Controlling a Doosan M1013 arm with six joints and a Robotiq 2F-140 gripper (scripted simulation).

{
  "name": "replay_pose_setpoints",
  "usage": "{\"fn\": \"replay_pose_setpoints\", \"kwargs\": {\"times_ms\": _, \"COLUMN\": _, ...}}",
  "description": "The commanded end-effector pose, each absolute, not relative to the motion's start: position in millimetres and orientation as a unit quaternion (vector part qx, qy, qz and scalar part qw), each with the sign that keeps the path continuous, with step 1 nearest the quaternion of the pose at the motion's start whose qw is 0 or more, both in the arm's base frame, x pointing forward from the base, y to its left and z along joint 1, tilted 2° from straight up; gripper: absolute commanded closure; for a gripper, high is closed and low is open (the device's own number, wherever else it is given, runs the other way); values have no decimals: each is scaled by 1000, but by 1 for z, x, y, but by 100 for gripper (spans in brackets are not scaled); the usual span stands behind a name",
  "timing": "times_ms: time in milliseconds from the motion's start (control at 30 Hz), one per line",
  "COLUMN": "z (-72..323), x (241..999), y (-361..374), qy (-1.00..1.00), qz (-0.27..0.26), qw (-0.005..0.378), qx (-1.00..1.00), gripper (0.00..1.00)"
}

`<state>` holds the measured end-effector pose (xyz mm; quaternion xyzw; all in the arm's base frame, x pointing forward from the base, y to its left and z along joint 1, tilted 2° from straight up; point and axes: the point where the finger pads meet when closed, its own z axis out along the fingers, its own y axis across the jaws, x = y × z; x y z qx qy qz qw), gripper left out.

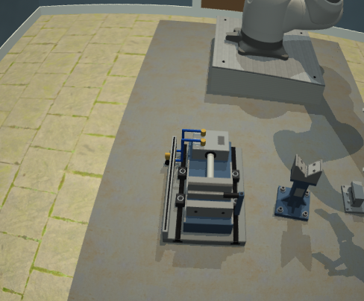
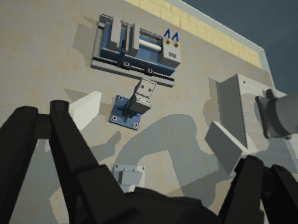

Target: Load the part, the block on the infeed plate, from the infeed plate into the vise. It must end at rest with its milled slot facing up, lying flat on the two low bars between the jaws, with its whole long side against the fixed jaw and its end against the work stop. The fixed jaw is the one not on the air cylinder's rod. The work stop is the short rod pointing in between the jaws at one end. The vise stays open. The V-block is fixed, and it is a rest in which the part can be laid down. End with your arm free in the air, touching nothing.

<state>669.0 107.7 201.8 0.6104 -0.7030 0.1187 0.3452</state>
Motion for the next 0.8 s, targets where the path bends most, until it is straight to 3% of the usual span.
{"fn": "replay_pose_setpoints", "kwargs": {"times_ms": 0, "z": 198, "x": 658, "y": 124, "qy": -721, "qz": 97, "qw": 275, "qx": 628, "gripper": 0}}
{"fn": "replay_pose_setpoints", "kwargs": {"times_ms": 67, "z": 196, "x": 652, "y": 135, "qy": -730, "qz": 82, "qw": 230, "qx": 638, "gripper": 0}}
{"fn": "replay_pose_setpoints", "kwargs": {"times_ms": 167, "z": 196, "x": 651, "y": 137, "qy": -732, "qz": 79, "qw": 221, "qx": 640, "gripper": 0}}
{"fn": "replay_pose_setpoints", "kwargs": {"times_ms": 200, "z": 193, "x": 644, "y": 149, "qy": -740, "qz": 62, "qw": 170, "qx": 648, "gripper": 0}}
{"fn": "replay_pose_setpoints", "kwargs": {"times_ms": 533, "z": 186, "x": 620, "y": 192, "qy": -749, "qz": 1, "qw": -9, "qx": 662, "gripper": 0}}
{"fn": "replay_pose_setpoints", "kwargs": {"times_ms": 767, "z": 185, "x": 619, "y": 194, "qy": -749, "qz": -2, "qw": -20, "qx": 662, "gripper": 0}}
